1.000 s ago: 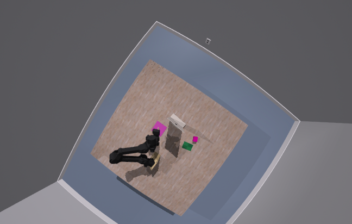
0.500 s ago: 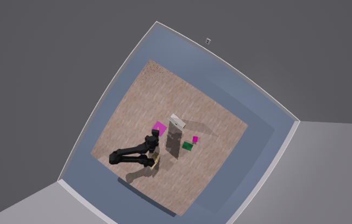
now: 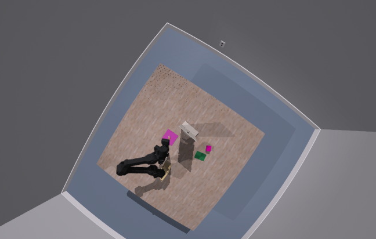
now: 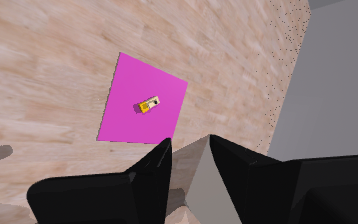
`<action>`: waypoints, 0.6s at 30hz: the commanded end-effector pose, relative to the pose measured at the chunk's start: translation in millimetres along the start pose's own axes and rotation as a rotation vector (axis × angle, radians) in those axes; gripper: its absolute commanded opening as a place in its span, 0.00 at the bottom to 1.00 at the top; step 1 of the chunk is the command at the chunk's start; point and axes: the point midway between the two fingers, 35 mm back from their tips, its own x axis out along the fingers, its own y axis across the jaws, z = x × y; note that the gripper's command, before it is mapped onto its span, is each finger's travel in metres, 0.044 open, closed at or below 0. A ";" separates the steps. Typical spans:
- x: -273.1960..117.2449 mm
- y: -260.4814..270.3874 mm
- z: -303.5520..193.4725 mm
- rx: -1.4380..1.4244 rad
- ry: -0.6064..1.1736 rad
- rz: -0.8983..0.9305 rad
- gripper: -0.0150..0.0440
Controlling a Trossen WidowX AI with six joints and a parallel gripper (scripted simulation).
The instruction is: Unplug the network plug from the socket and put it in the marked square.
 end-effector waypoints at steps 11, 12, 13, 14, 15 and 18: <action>-22.8 -19.0 -7.5 -0.010 0.015 0.017 0.52; -24.7 -20.3 -7.7 -0.010 0.015 0.018 0.52; -26.6 -21.6 -7.8 -0.011 0.015 0.019 0.52; -28.6 -22.9 -7.9 -0.011 0.015 0.019 0.52; -30.6 -24.2 -8.0 -0.011 0.015 0.020 0.52; -36.6 -28.1 -7.9 -0.012 0.015 0.020 0.52</action>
